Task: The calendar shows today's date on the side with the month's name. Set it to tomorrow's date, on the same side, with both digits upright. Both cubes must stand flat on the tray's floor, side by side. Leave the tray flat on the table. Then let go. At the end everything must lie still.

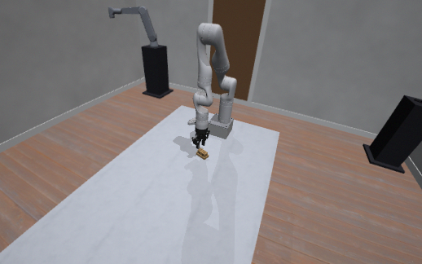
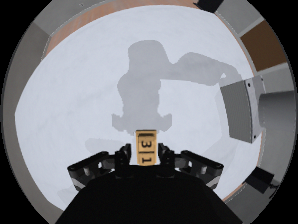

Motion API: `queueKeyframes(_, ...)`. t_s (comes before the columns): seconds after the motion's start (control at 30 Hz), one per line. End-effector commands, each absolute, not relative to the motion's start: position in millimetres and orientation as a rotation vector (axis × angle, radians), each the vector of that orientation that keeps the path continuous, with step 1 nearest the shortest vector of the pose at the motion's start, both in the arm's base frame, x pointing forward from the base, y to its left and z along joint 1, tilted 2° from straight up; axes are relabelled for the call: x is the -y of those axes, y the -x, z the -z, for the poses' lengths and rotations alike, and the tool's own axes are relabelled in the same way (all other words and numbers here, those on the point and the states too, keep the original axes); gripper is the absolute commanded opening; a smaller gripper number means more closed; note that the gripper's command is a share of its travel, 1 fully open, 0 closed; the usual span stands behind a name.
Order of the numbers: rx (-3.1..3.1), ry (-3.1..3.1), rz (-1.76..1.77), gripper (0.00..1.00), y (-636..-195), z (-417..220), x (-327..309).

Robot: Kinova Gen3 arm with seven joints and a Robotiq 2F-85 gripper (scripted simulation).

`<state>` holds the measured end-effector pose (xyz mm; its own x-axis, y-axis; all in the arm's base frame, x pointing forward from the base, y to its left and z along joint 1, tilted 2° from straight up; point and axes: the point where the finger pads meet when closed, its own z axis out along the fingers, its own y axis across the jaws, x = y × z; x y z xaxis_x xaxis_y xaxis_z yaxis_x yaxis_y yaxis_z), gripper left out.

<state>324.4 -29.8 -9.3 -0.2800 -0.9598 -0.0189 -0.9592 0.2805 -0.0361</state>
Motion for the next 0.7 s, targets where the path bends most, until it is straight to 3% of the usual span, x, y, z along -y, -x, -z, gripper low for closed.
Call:
queueKeyframes(0.0,-2.488,1.871,0.018,0.46,-322,15,29)
queueKeyframes(0.67,-2.488,1.871,0.018,0.46,-322,25,29)
